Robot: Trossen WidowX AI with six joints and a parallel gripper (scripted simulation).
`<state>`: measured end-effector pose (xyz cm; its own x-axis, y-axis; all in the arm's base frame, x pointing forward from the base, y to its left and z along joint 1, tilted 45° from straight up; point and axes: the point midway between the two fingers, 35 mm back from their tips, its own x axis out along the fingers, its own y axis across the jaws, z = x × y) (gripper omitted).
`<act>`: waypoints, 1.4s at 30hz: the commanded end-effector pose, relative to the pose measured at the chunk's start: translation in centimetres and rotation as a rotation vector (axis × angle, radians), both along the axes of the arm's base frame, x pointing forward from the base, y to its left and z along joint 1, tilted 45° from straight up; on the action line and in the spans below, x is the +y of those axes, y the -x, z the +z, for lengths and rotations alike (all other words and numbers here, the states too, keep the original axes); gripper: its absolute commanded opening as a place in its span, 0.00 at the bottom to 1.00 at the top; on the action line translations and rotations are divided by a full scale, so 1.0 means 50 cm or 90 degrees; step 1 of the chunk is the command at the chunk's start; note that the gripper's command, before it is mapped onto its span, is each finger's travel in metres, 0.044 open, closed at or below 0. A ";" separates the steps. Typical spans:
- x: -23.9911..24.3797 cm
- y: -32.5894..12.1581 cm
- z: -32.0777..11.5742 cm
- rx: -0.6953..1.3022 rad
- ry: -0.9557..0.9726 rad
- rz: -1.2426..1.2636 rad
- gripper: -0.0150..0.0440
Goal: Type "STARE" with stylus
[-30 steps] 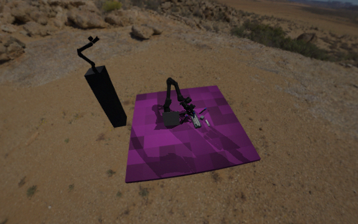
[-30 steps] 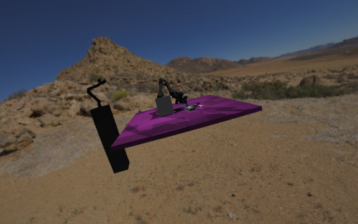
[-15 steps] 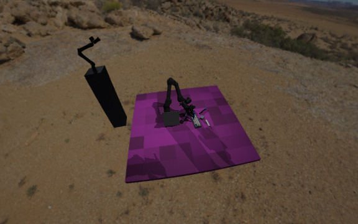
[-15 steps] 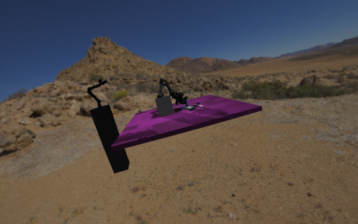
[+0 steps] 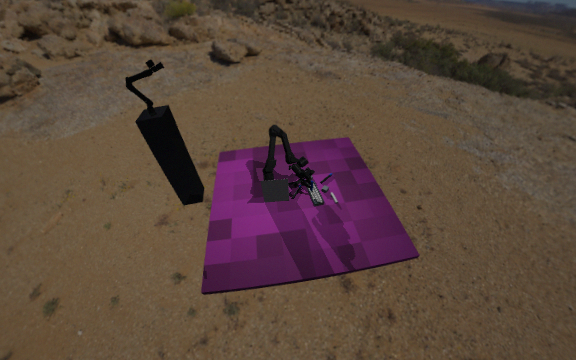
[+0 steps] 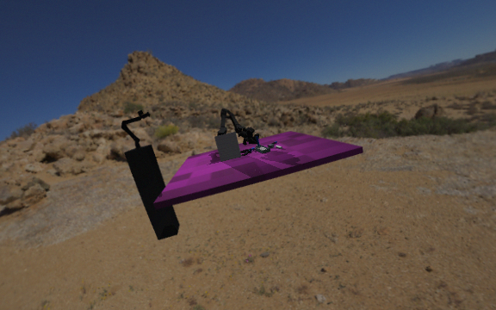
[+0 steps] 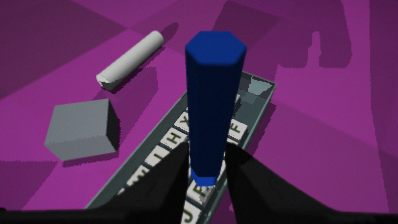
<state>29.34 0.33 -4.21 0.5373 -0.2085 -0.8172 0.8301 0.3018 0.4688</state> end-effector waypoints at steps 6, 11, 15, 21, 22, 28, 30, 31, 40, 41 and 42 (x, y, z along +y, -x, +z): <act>-0.035 0.003 0.037 -0.001 0.000 0.001 0.39; -0.053 0.008 0.055 -0.002 0.001 0.001 0.39; -0.047 0.003 0.049 -0.005 0.001 -0.003 0.38; -0.048 0.002 0.049 -0.005 0.001 -0.003 0.27; -0.050 -0.001 0.049 -0.005 0.001 -0.003 0.25; -0.071 -0.031 0.046 -0.003 0.001 0.001 0.25; -0.072 -0.033 0.046 -0.003 0.001 0.002 0.25; -0.072 -0.033 0.046 -0.003 0.001 0.002 0.25; -0.072 -0.033 0.046 -0.003 0.001 0.002 0.25; -0.072 -0.033 0.046 -0.003 0.001 0.002 0.25; -0.072 -0.033 0.046 -0.003 0.001 0.002 0.25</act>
<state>30.69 -3.30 -2.05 0.5357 -0.2123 -0.8173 0.8314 0.3015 0.4667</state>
